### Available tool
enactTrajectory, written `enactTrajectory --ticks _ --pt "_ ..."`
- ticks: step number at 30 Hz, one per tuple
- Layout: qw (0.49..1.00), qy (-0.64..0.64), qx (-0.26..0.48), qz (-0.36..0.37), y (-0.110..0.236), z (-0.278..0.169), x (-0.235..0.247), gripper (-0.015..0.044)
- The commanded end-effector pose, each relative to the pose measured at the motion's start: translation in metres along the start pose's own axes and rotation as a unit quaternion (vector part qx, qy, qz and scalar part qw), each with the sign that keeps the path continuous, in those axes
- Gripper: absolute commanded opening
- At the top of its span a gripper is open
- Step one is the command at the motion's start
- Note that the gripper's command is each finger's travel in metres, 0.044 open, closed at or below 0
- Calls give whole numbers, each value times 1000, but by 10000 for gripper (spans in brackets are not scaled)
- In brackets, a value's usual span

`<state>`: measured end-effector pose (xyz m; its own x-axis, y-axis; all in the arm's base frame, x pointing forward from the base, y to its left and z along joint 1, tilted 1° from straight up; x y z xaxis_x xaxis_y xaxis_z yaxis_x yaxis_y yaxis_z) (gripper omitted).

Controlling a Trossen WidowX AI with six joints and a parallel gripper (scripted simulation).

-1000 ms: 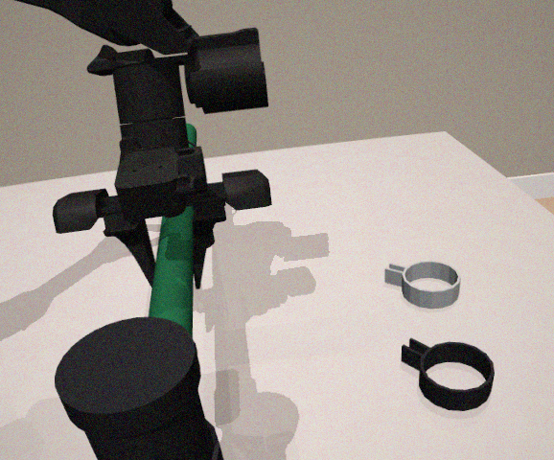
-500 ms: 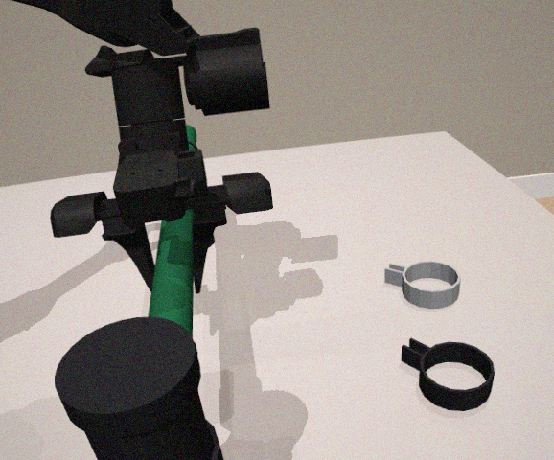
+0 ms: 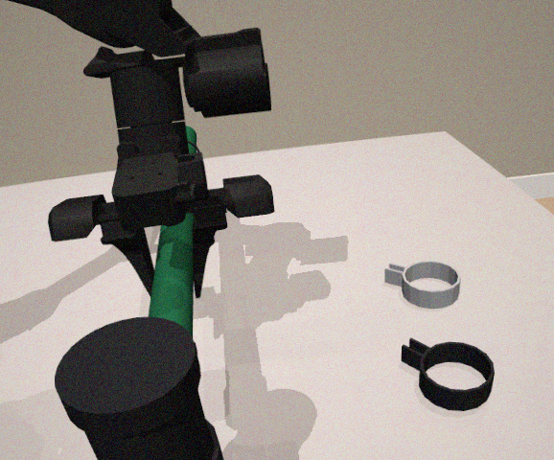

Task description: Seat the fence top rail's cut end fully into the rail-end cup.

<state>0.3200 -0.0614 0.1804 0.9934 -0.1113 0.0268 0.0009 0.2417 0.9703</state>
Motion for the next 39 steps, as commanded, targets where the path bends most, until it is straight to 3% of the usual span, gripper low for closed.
enactTrajectory --ticks 1,18,28,34,39 --pt "1000 -1 -7 2 1 6 1 0" --pt "1000 0 0 0 -1 4 1 0" --pt "1000 0 0 0 0 4 1 262" --pt "1000 0 1 -1 19 -8 0 420" --pt "1000 0 2 -1 44 -22 -3 440"
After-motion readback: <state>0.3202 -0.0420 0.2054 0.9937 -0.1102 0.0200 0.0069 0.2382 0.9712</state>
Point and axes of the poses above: the point midway between the two fingers, 35 mm back from their tips, its own y axis back along the fingers, its own x axis across the jaws, z = x × y, the point moved 7 cm from there along y, back along the fingers, and after that the axes turned 8 degrees about -y, right-handed, at the moved point
